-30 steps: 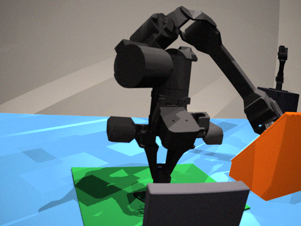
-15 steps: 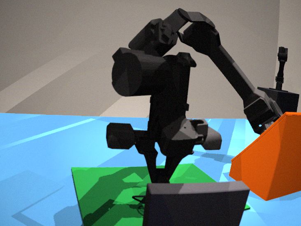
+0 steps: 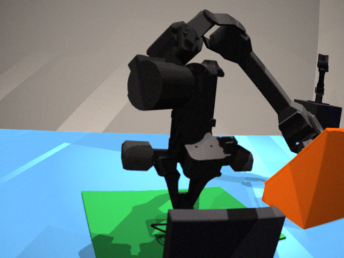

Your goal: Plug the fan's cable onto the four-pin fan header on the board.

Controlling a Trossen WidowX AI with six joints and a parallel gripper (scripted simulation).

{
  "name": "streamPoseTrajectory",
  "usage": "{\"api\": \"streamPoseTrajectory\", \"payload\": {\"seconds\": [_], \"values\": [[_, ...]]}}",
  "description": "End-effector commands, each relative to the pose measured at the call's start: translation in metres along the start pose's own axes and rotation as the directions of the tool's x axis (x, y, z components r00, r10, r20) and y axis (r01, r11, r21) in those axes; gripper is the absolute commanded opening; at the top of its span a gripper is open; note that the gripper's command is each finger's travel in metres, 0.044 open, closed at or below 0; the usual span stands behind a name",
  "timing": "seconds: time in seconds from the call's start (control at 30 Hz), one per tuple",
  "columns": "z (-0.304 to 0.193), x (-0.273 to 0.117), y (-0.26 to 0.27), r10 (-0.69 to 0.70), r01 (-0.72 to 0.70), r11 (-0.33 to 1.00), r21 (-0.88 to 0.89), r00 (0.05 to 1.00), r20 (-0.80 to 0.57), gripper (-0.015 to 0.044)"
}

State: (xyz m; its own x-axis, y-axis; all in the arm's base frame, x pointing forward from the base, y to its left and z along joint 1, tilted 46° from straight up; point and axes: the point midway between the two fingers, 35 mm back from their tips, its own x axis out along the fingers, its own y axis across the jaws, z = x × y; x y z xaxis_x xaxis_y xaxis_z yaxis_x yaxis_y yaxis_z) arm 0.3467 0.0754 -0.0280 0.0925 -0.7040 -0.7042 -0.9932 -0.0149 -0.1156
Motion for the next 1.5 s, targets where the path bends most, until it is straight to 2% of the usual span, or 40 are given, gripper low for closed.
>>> {"api": "streamPoseTrajectory", "payload": {"seconds": [0.0, 1.47], "values": [[-0.001, 0.000, -0.001, -0.005, 0.005, 1.000, -0.003, 1.000, -0.003, 0.0000], [0.000, 0.014, -0.001, -0.005, 0.005, 1.000, -0.003, 1.000, -0.004, 0.0000]]}}
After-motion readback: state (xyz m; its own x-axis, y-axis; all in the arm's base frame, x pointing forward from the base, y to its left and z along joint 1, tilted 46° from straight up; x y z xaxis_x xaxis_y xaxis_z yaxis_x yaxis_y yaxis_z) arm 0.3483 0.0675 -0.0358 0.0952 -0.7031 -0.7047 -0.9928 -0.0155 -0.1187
